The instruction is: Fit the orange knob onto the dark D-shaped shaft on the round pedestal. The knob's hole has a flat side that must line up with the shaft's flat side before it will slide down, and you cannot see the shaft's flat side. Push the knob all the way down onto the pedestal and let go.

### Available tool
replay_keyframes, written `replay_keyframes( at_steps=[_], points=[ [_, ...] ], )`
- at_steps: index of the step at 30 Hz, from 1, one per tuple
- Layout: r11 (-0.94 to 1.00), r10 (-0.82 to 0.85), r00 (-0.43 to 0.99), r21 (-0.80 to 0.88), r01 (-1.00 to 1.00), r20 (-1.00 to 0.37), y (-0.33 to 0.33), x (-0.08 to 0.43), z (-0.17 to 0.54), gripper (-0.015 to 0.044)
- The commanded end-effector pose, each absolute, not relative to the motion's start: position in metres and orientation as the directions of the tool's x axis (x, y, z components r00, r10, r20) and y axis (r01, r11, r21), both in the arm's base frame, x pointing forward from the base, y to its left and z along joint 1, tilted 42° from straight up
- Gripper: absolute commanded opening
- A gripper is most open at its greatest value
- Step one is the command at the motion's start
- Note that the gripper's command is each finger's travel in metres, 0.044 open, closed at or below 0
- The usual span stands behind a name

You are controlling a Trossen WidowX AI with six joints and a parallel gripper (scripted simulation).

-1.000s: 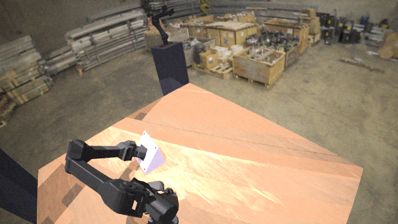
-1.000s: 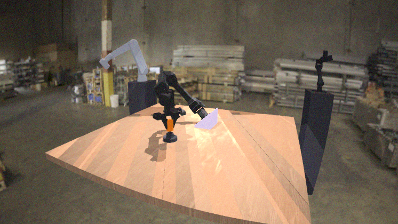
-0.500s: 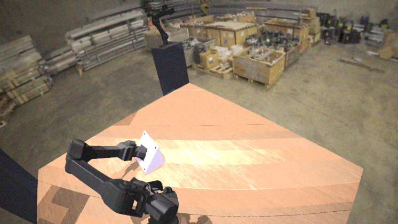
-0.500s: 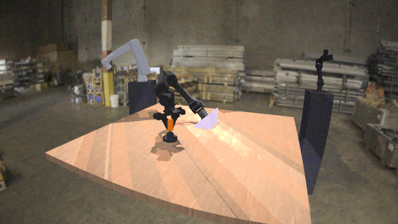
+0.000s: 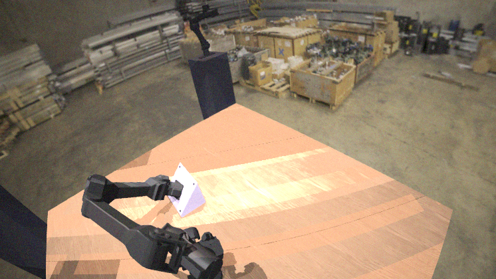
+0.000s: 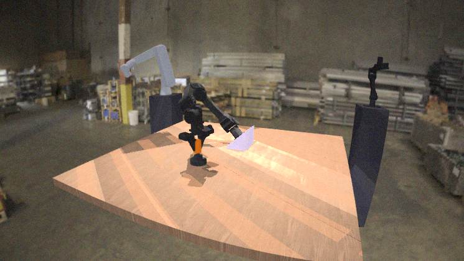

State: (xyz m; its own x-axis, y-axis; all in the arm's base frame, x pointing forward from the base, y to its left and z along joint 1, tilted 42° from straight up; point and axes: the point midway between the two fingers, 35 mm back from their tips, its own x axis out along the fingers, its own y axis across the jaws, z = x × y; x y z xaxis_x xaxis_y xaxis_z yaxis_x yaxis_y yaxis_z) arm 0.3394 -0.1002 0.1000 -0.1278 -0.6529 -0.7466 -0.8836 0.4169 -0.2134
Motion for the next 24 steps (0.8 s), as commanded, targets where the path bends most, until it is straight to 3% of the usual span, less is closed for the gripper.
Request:
replay_keyframes(
  at_steps=[1, 13, 19, 24],
  points=[
    [0.410, -0.654, -0.120, -0.217, -0.886, -0.747, -0.1018, 0.3418, 0.0994, 0.0000],
    [0.405, -0.654, -0.120, -0.212, -0.890, -0.747, -0.0973, 0.3417, 0.1027, 0.0000],
    [0.277, -0.654, -0.120, -0.089, -0.957, -0.747, -0.0956, 0.3391, 0.1030, 0.0000],
    [0.269, -0.654, -0.120, -0.082, -0.960, -0.747, -0.0964, 0.3371, 0.1012, 0.0000]
  ],
)
